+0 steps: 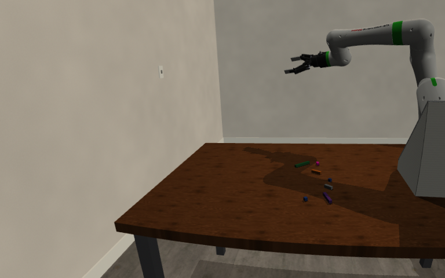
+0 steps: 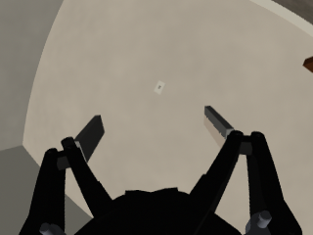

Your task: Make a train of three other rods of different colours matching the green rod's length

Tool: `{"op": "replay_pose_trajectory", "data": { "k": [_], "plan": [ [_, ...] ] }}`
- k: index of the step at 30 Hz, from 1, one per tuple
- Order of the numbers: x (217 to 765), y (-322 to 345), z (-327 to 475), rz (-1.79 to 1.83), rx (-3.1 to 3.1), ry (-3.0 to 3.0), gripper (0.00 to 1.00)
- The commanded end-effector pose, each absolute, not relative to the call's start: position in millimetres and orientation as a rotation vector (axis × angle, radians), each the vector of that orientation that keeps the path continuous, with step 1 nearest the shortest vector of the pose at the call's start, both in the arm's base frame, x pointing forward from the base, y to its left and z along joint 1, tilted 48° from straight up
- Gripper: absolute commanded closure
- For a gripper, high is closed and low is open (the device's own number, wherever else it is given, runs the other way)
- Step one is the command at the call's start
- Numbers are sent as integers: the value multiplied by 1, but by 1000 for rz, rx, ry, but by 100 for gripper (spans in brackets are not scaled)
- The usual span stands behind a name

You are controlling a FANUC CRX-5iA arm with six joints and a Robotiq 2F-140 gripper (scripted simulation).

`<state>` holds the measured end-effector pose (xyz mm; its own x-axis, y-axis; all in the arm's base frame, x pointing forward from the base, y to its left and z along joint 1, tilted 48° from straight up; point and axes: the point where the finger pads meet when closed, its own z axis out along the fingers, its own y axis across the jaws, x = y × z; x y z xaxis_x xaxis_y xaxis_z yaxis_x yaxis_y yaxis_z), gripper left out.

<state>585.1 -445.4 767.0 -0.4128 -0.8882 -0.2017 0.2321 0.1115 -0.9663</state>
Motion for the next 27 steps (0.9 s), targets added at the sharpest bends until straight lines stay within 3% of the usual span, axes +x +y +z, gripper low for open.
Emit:
{"op": "replay_pose_trajectory", "data": {
  "k": [1, 8, 27],
  "plan": [
    [609, -425, 736, -1456, -827, 1463, 0],
    [620, -414, 721, -1443, -891, 1477, 0],
    [687, -290, 564, -1260, -1585, 1481, 0]
  ]
}}
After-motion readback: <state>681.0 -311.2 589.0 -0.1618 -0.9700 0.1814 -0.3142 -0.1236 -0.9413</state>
